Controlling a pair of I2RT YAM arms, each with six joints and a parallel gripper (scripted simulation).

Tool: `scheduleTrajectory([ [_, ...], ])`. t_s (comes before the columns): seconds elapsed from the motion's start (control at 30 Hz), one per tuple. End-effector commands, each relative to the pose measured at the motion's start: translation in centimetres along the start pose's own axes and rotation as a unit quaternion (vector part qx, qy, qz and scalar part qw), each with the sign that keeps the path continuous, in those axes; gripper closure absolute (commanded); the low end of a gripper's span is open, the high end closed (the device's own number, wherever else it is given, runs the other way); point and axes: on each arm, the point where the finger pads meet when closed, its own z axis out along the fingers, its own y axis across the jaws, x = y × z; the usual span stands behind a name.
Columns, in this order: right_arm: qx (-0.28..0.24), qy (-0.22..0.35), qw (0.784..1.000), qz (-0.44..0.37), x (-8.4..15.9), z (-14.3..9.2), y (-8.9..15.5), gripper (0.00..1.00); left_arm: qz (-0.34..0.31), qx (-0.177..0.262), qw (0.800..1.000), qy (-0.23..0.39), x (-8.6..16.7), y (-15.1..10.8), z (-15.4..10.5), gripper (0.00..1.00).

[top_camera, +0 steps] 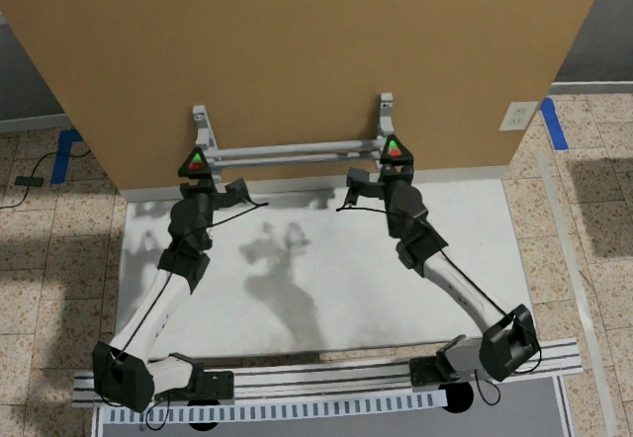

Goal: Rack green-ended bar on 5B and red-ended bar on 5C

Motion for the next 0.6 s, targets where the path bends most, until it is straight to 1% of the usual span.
scheduleTrajectory([
  [0.0, 0.007, 0.002, 1.000, 0.001, 0.5, -0.3, -1.8, 0.00, -0.007, -0.007, 1.000, -0.005, -0.1, 1.7, -0.4, 0.00],
  [0.57, 0.007, 0.002, 1.000, 0.001, 0.5, -0.3, -4.3, 0.00, -0.007, -0.007, 1.000, -0.005, 0.0, 4.2, -0.5, 0.00],
])
